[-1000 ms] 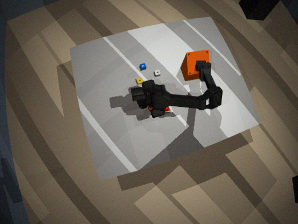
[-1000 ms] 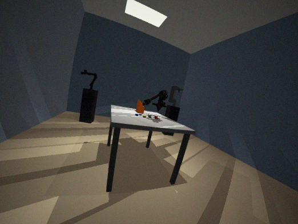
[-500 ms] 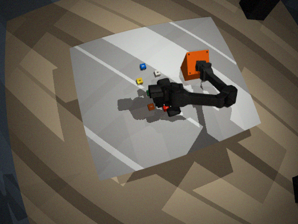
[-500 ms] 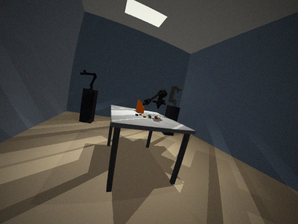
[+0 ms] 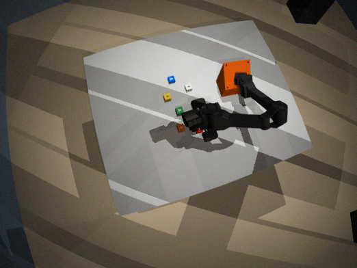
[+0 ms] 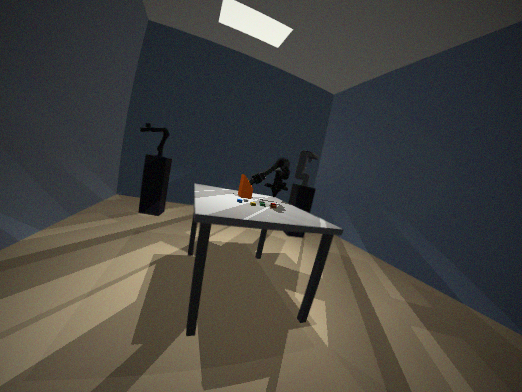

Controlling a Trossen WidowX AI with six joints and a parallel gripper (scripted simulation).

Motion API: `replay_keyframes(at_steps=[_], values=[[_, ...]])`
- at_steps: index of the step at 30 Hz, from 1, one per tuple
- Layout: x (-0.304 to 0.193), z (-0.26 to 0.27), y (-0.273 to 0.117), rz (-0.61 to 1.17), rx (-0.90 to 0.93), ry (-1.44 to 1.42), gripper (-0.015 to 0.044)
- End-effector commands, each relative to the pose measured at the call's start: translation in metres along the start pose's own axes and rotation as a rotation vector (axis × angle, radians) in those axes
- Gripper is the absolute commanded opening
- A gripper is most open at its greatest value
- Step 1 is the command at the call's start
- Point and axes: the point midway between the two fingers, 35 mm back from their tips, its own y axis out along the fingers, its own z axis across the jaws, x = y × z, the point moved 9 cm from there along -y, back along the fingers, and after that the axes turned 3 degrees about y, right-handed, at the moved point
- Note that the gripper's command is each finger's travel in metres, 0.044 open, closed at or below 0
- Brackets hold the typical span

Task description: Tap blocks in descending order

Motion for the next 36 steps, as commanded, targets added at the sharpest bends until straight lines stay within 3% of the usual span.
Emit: replay_keyframes(at_steps=[1, 26, 31, 36], values=[[-0.005, 0.0, 0.024, 0.006, 0.007, 0.008, 0.002], [-0.005, 0.0, 0.054, 0.006, 0.008, 0.008, 0.002], [-0.005, 0.0, 0.054, 0.006, 0.008, 0.008, 0.002], [-0.005, 0.0, 0.024, 0.006, 0.007, 0.008, 0.002]])
